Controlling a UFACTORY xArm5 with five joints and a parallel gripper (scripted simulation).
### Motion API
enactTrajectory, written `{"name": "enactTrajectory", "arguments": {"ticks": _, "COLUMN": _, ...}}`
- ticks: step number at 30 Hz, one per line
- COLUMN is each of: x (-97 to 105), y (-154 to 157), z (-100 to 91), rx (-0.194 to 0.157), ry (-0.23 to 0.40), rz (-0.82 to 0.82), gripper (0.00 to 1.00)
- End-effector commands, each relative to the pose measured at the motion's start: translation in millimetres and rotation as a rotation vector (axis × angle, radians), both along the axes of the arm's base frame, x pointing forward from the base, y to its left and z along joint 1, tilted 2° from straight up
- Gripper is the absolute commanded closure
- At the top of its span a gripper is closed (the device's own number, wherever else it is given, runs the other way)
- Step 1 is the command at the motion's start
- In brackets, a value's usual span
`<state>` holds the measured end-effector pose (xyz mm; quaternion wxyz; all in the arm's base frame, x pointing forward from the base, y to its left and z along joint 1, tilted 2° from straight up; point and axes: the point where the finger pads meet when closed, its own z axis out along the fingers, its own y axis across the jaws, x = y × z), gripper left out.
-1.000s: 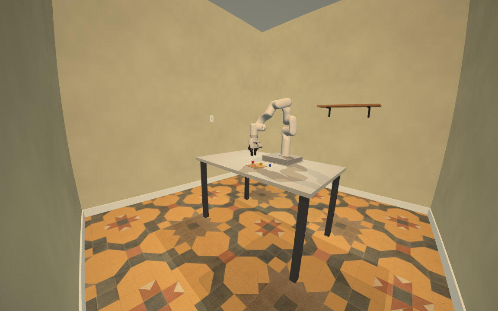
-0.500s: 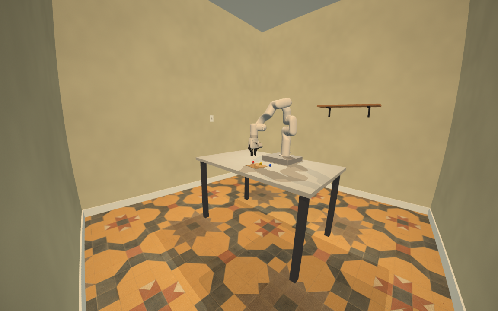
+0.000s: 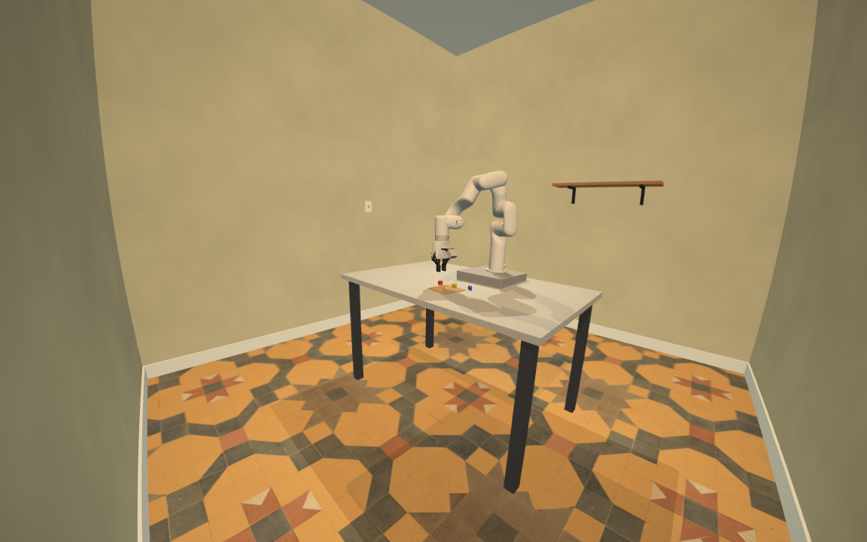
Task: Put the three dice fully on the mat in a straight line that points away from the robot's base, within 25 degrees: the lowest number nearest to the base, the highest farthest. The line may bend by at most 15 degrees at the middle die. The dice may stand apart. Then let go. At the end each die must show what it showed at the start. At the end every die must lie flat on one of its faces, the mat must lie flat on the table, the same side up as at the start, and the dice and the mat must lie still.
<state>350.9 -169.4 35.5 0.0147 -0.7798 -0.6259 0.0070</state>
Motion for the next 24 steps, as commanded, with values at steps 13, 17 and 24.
{"name": "enactTrajectory", "arguments": {"ticks": 13, "x": 1, "y": 0, "z": -13.6, "rx": -0.001, "ry": -0.003, "rz": 0.0, "gripper": 0.64}}
{"name": "enactTrajectory", "arguments": {"ticks": 17, "x": 1, "y": 0, "z": -19.9, "rx": -0.001, "ry": -0.003, "rz": 0.0, "gripper": 0.64}}
{"name": "enactTrajectory", "arguments": {"ticks": 24, "x": 1, "y": 0, "z": -28.0, "rx": -0.001, "ry": -0.003, "rz": 0.0, "gripper": 0.64}}
